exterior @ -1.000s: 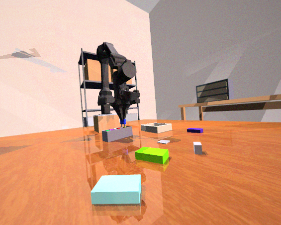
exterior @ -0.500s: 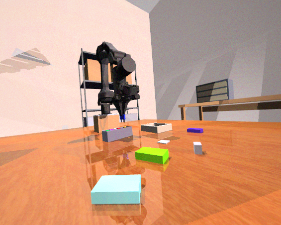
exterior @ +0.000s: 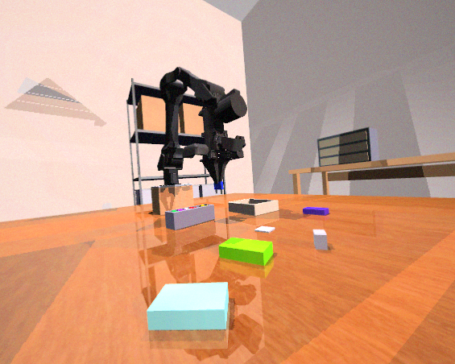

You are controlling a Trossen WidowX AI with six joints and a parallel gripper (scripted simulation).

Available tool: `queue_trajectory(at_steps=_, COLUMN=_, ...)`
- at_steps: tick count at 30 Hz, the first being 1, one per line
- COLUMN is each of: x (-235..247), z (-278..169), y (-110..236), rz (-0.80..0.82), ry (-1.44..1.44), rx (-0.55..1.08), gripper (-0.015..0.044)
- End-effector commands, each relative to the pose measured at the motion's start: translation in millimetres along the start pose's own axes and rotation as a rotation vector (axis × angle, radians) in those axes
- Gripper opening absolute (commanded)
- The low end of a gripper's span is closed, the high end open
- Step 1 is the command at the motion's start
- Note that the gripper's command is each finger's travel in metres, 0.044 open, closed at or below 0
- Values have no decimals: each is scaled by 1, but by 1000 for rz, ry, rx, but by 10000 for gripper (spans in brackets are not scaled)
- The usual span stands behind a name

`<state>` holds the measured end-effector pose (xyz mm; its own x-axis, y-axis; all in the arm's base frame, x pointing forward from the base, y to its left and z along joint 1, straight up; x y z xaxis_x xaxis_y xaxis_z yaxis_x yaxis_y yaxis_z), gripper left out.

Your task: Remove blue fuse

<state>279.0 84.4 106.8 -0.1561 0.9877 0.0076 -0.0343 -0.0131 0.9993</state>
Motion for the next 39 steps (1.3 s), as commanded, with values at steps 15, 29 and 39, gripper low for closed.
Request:
queue_trajectory(at_steps=15, x=94, z=0, y=-1, rz=5, ry=-2, rx=7, gripper=0)
queue_trajectory(at_steps=29, x=131, z=-8, y=-8, rz=8, ry=-2, rx=7, gripper=0)
queue_trajectory(at_steps=39, x=132, z=-8, y=-24, rz=8, ry=-2, rx=8, gripper=0)
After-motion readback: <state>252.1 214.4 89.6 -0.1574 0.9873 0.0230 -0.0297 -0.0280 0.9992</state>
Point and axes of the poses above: the point midway between the two fingers, 35 mm back from their tips, its own y axis back along the fingers, its own x axis across the jaws, z = x × y, the point moved 7 cm from there along y, back along the fingers, and after that the axes turned 12 degrees about -y, right-handed, at the moved point
